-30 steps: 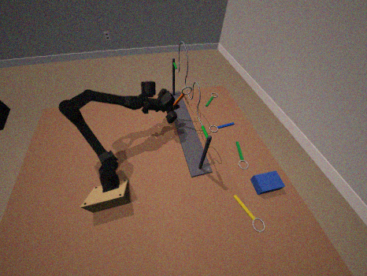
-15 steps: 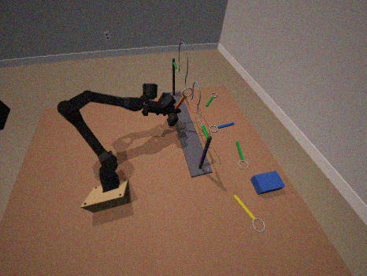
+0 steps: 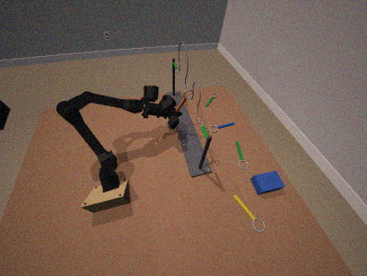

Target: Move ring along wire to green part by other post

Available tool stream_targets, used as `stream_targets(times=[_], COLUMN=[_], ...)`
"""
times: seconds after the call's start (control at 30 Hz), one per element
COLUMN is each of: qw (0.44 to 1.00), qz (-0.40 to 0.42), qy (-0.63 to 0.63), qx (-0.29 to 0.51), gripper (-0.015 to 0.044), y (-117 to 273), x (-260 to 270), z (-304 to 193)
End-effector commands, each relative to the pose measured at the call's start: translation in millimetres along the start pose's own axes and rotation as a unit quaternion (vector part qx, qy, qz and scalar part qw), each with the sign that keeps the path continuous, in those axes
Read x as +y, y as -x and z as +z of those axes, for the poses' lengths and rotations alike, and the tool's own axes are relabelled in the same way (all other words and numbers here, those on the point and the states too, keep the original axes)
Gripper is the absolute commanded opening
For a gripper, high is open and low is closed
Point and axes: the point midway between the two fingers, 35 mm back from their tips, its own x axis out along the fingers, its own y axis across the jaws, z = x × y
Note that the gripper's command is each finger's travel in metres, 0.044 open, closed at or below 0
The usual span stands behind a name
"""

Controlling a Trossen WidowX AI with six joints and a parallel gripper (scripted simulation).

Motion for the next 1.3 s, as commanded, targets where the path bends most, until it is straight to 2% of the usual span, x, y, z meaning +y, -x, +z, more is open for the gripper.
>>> stream_targets(times=[0.0, 0.7, 1.27], qw=[1.000, 0.992, 0.951], qz=[-0.007, -0.062, -0.153], qy=[0.009, 0.106, 0.267], qx=[0.004, 0.016, 0.037], gripper=[-0.0150, -0.0150, -0.0150], y=[0.5, 7.7, 26.1], x=[-9.5, -53.4, -105.3], z=[-2.8, 0.4, 21.6])
